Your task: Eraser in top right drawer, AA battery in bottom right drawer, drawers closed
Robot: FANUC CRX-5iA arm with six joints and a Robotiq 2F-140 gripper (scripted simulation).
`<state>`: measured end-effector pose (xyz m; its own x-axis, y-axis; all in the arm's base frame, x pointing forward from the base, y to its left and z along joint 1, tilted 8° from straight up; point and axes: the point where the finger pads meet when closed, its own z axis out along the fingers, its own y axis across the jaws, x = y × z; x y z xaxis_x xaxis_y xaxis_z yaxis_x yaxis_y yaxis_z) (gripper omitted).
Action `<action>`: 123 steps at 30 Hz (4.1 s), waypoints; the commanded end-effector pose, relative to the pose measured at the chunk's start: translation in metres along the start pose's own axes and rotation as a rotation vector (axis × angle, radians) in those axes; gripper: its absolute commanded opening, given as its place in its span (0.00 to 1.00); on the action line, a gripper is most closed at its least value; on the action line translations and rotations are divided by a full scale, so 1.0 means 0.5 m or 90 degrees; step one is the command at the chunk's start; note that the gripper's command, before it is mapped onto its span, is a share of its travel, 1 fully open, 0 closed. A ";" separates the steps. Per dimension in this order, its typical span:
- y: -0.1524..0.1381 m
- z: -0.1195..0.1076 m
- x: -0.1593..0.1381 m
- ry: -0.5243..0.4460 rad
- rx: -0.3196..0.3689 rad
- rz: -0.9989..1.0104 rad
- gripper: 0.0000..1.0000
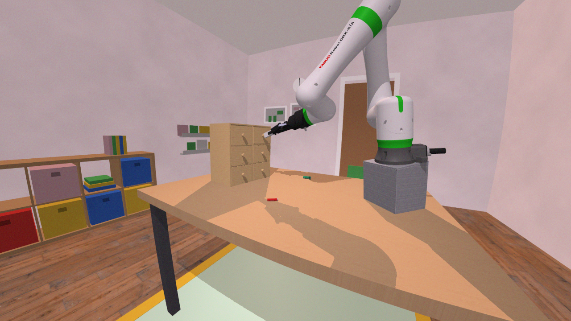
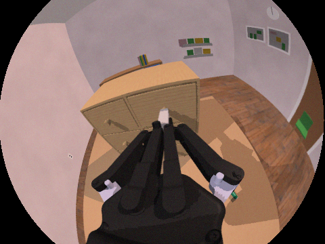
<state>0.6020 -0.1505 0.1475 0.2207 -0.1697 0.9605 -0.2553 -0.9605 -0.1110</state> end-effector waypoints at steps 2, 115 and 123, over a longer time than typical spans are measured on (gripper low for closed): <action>0.000 0.000 0.000 0.000 0.000 0.000 0.00; 0.000 -0.352 -0.091 -0.778 0.000 0.000 0.00; -0.033 -0.316 -0.167 -0.750 0.041 0.004 0.00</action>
<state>0.4275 -0.0973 0.1195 0.9604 -0.2596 0.1015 -0.2468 -0.9611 -0.1239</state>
